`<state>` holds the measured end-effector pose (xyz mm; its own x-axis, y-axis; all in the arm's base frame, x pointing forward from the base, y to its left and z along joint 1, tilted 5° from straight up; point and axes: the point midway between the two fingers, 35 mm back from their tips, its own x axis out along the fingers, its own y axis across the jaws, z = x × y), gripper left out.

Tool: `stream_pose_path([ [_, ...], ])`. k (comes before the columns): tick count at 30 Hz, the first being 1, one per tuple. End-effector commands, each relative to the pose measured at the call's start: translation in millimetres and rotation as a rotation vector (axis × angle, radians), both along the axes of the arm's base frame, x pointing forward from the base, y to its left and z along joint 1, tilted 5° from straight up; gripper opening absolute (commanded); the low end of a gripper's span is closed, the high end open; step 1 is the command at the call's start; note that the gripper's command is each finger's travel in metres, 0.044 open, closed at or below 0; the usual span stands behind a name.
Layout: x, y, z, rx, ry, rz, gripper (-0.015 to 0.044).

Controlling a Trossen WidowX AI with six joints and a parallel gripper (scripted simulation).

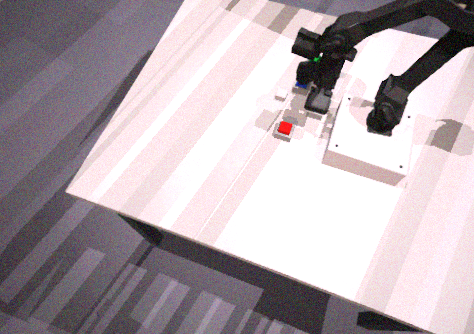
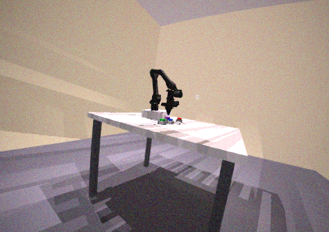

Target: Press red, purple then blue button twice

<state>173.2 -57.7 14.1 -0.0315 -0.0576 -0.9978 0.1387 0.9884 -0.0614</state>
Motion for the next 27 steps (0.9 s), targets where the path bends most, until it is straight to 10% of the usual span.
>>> stream_pose_path([
  [1,-3,-1,-9,-0.004,0.009,0.003,0.0020],
  [27,-4,-2,-29,-0.004,0.009,0.003,0.0020],
])
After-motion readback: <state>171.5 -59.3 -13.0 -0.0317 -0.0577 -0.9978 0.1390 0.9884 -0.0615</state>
